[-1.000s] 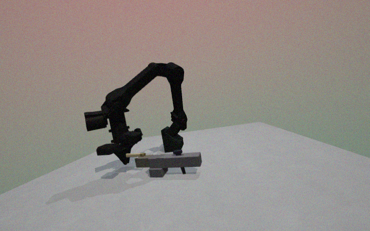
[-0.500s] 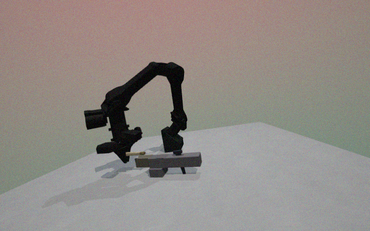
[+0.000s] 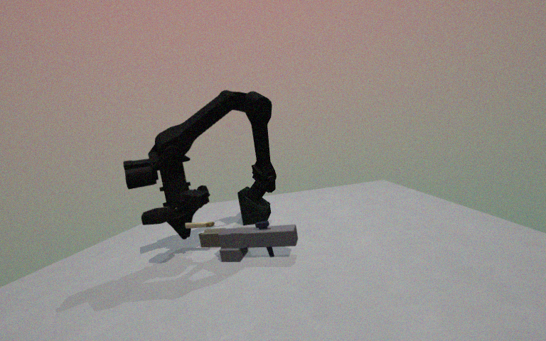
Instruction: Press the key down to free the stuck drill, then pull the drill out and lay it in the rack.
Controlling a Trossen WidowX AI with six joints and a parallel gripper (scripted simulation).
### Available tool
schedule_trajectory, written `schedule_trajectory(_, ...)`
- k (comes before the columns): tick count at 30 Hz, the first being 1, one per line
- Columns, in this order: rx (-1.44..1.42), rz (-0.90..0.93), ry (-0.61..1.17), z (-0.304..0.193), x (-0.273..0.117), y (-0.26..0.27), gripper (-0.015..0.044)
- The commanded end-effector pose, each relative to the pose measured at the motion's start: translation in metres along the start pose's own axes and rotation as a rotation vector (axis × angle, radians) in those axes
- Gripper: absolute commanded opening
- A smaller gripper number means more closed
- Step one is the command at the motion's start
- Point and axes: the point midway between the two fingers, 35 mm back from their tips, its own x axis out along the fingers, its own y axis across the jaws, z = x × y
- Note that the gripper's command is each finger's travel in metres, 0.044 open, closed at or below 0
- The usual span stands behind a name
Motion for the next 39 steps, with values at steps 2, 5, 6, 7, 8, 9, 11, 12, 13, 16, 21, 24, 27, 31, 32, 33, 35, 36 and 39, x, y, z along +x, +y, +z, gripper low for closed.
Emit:
schedule_trajectory(2,-0.003,-0.002,0.004,-0.001,-0.003,-0.001,0.0000)
schedule_trajectory(5,-0.003,-0.002,0.004,-0.001,-0.004,-0.001,0.0000)
schedule_trajectory(6,-0.003,-0.002,0.004,-0.001,-0.005,-0.001,0.0000)
schedule_trajectory(7,-0.003,-0.002,0.004,-0.001,-0.005,-0.001,0.0000)
schedule_trajectory(8,-0.003,-0.002,0.004,-0.001,-0.005,-0.001,0.0000)
schedule_trajectory(9,-0.003,-0.002,0.004,-0.001,-0.006,-0.001,0.0000)
schedule_trajectory(11,-0.003,-0.002,0.004,-0.002,-0.006,-0.001,0.0000)
schedule_trajectory(12,-0.003,-0.002,0.004,-0.002,-0.007,-0.001,0.0000)
schedule_trajectory(13,-0.003,-0.002,0.004,-0.002,-0.006,-0.001,0.0000)
schedule_trajectory(16,-0.003,-0.002,0.004,-0.002,-0.005,0.004,0.0000)
schedule_trajectory(21,-0.002,-0.001,0.005,-0.004,-0.004,0.013,0.0000)
schedule_trajectory(24,-0.002,-0.001,0.005,-0.005,-0.003,0.018,0.0000)
schedule_trajectory(27,-0.002,-0.001,0.005,-0.005,-0.002,0.023,0.0000)
schedule_trajectory(31,-0.001,-0.001,0.005,-0.007,-0.001,0.029,0.0000)
schedule_trajectory(32,-0.001,-0.001,0.005,-0.007,-0.001,0.031,0.0000)
schedule_trajectory(33,-0.001,-0.001,0.005,-0.007,-0.001,0.033,0.0000)
schedule_trajectory(35,-0.001,0.000,0.005,-0.008,0.000,0.036,0.0000)
schedule_trajectory(36,-0.001,0.000,0.005,-0.008,0.000,0.037,0.0000)
schedule_trajectory(39,-0.001,0.000,0.005,-0.009,0.000,0.042,0.0000)
